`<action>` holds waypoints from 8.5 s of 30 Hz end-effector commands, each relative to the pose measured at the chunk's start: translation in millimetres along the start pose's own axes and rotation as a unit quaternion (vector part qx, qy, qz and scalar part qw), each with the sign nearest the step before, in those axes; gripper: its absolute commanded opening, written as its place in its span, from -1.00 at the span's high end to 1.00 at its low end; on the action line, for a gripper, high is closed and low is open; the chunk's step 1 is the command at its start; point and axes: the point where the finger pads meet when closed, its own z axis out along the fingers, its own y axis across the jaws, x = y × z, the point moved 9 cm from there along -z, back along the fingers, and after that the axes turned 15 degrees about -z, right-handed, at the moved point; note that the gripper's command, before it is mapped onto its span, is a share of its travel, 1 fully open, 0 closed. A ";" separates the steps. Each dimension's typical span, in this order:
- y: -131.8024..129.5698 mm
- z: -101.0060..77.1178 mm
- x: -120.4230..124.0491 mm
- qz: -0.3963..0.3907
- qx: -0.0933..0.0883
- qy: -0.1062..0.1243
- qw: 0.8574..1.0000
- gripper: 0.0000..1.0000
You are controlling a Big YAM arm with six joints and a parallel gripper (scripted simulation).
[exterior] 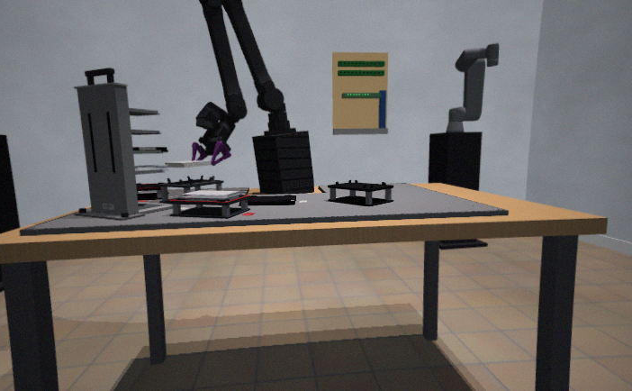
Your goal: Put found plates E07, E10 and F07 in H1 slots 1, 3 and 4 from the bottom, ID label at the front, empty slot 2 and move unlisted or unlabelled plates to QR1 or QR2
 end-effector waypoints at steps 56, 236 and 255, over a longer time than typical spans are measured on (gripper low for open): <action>2.5 21.0 13.5 -0.003 0.005 -0.010 1.000 -0.72; -37.1 -77.9 -81.2 -0.018 0.022 -0.020 0.999 -1.00; -18.7 -85.1 -122.3 -0.112 -0.030 0.006 0.993 -1.00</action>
